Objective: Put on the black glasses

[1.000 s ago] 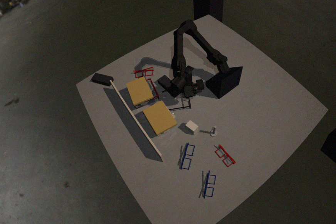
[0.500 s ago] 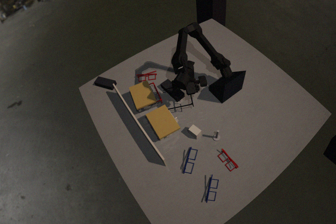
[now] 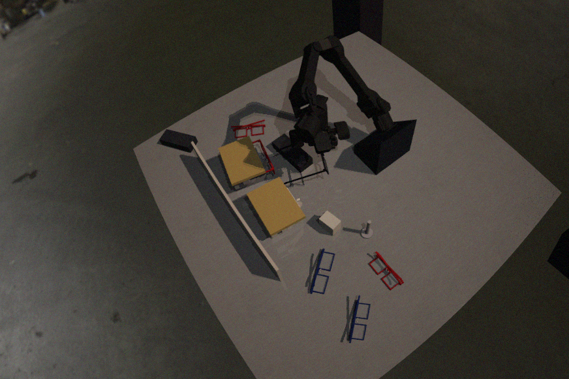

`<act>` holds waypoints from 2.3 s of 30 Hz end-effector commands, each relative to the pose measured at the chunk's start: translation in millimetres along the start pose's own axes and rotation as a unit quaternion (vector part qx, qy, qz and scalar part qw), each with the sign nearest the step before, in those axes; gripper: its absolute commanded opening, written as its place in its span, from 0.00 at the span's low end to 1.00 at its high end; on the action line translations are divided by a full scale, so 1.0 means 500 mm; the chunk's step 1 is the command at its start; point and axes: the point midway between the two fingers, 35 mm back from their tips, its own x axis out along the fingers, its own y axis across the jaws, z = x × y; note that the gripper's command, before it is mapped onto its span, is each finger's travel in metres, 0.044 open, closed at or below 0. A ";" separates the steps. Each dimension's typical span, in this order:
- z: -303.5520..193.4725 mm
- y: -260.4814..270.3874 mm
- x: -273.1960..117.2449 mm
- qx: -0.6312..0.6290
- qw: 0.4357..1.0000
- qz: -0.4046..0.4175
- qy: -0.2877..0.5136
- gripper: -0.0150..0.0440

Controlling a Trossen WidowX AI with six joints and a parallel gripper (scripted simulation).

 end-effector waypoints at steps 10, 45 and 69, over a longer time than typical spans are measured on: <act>-0.059 -0.005 -0.065 -0.079 0.993 -0.056 -0.064 0.25; -0.214 0.040 -0.150 -0.285 0.916 -0.240 -0.147 0.25; -0.268 0.069 -0.161 -0.350 0.867 -0.324 -0.143 0.25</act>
